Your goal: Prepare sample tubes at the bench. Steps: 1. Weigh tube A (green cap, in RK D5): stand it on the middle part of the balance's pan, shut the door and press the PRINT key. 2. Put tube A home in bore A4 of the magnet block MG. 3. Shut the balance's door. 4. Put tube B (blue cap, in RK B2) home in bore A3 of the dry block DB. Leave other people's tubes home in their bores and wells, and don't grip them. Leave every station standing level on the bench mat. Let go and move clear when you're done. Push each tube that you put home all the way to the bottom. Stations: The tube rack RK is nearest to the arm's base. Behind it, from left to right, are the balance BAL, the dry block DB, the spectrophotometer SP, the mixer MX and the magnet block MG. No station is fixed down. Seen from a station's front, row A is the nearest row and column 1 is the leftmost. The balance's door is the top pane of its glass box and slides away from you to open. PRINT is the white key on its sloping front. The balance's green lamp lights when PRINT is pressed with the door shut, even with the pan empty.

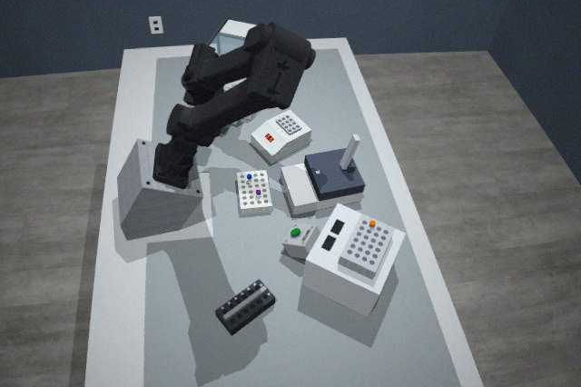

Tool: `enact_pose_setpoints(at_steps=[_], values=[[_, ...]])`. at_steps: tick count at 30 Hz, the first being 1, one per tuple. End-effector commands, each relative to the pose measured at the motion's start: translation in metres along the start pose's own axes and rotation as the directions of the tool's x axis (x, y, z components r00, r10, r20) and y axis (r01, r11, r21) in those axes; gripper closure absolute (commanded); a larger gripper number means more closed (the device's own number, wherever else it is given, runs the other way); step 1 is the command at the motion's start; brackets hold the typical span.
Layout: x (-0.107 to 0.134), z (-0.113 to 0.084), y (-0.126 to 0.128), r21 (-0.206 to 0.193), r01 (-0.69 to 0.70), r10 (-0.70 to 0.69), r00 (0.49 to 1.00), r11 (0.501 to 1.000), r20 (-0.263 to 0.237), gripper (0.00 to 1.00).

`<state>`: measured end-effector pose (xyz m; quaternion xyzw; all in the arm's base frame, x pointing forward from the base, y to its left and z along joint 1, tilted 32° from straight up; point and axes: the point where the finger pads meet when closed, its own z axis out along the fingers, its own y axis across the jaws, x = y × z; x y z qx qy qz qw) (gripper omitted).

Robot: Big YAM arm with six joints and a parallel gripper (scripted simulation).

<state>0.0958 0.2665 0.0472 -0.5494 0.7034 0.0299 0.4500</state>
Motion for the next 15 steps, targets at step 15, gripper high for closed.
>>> enact_pose_setpoints(at_steps=[15], values=[[-0.028,-0.033,0.002,-0.013,-0.048,0.049,0.998,0.999,0.038,1.00]])
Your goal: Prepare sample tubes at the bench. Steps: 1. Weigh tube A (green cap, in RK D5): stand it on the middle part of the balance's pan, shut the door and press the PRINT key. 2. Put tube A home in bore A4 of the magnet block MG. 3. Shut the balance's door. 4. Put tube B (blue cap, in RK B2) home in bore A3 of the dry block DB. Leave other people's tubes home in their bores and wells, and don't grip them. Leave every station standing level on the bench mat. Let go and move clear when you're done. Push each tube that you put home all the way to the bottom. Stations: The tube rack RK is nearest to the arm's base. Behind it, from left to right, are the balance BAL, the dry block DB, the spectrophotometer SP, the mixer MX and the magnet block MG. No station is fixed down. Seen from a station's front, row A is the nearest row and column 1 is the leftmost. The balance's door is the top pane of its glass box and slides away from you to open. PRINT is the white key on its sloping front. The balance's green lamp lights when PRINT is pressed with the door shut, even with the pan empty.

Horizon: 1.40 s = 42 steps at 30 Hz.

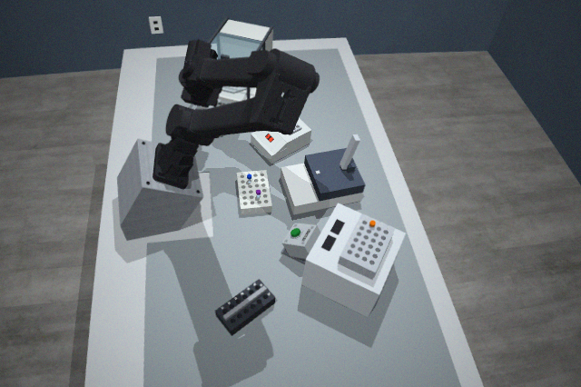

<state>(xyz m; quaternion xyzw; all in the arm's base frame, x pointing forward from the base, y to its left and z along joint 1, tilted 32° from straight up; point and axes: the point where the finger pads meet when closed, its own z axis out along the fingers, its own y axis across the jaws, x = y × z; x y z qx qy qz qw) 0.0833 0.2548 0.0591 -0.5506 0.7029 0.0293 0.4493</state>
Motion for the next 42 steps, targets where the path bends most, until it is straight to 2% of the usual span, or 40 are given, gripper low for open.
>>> enact_pose_setpoints(at_steps=[1,9,11,12,42], values=[[-0.029,-0.014,0.002,-0.012,-0.051,0.052,0.998,0.999,0.040,1.00],[-0.029,-0.022,0.002,-0.014,-0.053,0.054,0.998,0.999,0.040,1.00],[-0.026,-0.022,0.002,-0.013,-0.050,0.050,0.998,0.999,0.036,1.00],[-0.014,-0.017,0.001,-0.005,-0.035,0.035,0.999,0.999,0.019,1.00],[-0.014,-0.017,0.001,-0.005,-0.035,0.035,0.999,0.999,0.019,1.00]])
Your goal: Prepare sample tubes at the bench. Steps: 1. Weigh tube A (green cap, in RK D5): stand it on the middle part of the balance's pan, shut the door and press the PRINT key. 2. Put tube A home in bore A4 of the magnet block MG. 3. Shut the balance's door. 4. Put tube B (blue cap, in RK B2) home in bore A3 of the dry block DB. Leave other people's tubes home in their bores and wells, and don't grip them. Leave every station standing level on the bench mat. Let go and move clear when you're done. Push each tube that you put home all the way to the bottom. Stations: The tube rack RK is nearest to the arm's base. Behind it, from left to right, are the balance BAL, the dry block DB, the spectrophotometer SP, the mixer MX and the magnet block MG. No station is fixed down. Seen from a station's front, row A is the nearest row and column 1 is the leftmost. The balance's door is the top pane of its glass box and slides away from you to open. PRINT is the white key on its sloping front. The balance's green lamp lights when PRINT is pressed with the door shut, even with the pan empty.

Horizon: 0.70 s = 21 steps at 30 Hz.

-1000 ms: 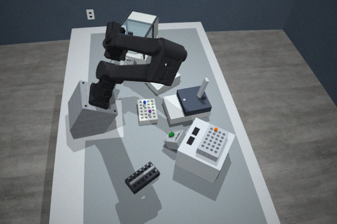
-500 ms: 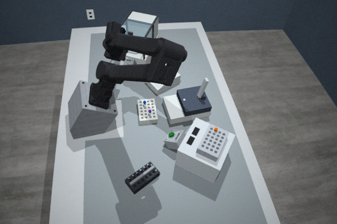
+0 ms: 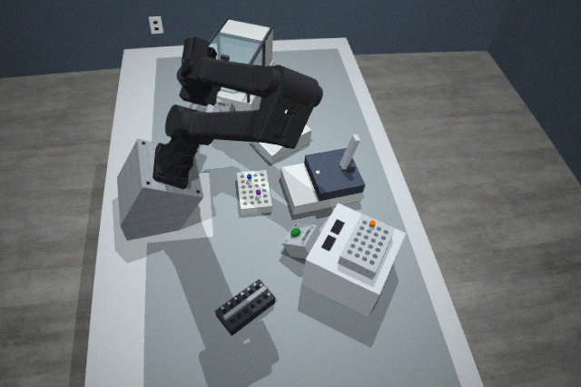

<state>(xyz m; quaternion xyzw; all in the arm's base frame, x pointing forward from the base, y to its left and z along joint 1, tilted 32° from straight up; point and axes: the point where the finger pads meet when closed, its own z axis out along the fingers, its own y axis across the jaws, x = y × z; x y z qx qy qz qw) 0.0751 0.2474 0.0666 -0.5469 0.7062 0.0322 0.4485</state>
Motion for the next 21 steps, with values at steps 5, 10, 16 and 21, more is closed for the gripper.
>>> enact_pose_setpoints(at_steps=[5,10,16,21], values=[[-0.015,-0.004,0.001,-0.003,-0.023,0.023,1.000,1.000,0.020,1.00],[-0.015,-0.004,0.001,-0.003,-0.023,0.023,1.000,1.000,0.020,1.00],[-0.033,-0.016,0.002,-0.014,-0.039,0.039,0.998,0.999,0.041,0.70],[-0.037,-0.024,0.001,-0.015,-0.040,0.041,0.998,0.999,0.041,0.70]])
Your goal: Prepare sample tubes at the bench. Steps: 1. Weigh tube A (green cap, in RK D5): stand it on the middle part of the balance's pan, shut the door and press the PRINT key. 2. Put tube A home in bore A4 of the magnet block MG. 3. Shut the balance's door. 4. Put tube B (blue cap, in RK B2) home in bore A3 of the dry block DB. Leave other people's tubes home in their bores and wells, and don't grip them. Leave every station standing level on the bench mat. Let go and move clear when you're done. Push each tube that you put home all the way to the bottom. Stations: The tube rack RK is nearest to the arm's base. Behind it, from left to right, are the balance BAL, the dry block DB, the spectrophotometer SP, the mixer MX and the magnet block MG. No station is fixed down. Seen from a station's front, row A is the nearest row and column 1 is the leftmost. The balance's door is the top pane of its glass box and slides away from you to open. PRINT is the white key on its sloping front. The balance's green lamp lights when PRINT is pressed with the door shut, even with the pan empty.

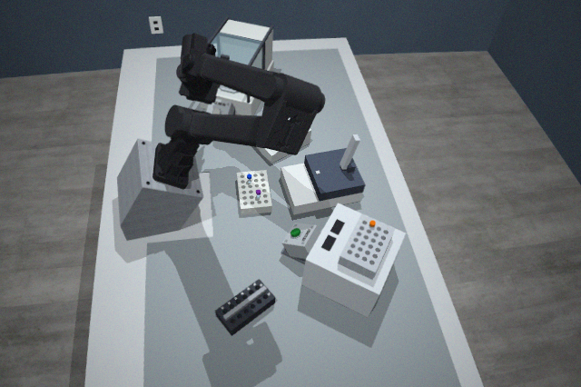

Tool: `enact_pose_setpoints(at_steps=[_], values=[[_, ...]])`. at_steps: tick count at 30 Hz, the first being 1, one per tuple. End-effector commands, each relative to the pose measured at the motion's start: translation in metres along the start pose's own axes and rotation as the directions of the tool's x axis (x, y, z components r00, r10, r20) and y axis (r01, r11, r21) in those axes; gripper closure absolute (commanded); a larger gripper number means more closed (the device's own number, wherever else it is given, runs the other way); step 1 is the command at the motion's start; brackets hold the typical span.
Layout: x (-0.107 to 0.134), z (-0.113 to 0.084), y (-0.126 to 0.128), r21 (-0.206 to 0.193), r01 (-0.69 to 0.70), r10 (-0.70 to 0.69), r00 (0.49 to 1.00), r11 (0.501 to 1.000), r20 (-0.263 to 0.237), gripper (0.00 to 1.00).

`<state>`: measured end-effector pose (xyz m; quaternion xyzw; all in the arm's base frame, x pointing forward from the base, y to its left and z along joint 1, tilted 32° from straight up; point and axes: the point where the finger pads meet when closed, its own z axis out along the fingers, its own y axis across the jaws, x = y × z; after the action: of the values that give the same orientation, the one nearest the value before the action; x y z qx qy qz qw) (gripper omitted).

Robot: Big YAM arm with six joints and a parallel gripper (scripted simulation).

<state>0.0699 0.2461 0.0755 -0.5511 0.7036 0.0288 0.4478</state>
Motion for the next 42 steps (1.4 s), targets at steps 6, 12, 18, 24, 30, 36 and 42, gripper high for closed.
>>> enact_pose_setpoints(at_steps=[6,12,18,24,30,36,42], values=[[-0.037,-0.024,0.001,-0.017,-0.053,0.054,0.998,0.998,0.044,0.70],[-0.041,-0.030,0.001,-0.018,-0.054,0.055,0.998,0.998,0.043,0.70],[-0.045,-0.040,0.001,-0.019,-0.055,0.056,0.997,0.998,0.043,0.70],[-0.050,-0.049,0.001,-0.020,-0.054,0.055,0.998,0.998,0.040,0.70],[-0.053,-0.054,0.001,-0.019,-0.051,0.052,0.998,0.999,0.037,0.70],[-0.058,-0.063,0.001,-0.021,-0.053,0.054,0.998,0.998,0.038,0.70],[-0.062,-0.072,0.002,-0.020,-0.049,0.049,0.998,0.999,0.033,0.70]])
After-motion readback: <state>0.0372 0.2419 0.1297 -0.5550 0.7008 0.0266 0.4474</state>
